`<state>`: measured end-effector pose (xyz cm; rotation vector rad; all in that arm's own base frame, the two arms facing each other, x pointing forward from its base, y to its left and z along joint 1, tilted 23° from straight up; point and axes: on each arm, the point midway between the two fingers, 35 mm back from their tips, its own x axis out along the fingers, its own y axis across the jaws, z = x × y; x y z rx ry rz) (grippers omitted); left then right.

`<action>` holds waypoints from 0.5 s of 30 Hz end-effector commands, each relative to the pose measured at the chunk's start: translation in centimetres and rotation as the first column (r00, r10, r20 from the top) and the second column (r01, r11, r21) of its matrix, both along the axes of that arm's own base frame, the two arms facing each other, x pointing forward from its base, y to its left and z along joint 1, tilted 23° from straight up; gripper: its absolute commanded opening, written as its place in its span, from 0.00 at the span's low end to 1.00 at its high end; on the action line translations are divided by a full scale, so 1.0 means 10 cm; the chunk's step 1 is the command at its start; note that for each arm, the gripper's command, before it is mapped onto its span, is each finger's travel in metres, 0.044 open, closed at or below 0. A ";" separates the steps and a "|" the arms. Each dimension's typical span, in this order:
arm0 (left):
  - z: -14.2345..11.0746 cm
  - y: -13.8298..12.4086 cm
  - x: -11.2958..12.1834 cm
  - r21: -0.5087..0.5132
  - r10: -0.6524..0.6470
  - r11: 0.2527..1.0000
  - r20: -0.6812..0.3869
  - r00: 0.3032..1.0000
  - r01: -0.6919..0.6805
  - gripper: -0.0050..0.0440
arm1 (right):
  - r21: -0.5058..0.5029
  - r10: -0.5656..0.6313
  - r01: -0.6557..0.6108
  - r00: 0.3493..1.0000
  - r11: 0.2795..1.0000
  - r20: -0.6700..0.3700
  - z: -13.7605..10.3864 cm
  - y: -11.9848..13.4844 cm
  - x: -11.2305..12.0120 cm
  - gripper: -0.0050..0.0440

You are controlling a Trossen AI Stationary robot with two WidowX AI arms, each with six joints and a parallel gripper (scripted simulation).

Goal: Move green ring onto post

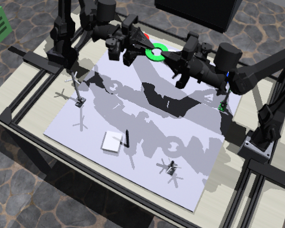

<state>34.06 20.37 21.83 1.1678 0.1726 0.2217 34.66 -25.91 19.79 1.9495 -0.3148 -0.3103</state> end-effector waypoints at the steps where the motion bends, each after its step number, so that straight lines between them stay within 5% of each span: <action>1: -0.01 -0.01 0.00 -0.003 -0.002 1.000 0.000 1.000 0.002 0.10 | -0.002 -0.002 0.002 1.000 1.000 0.006 0.02 -0.01 0.01 0.33; 15: -0.01 -0.01 0.00 -0.003 -0.002 1.000 0.000 1.000 0.002 0.10 | -0.002 -0.002 0.002 1.000 1.000 0.006 0.02 -0.01 0.01 0.16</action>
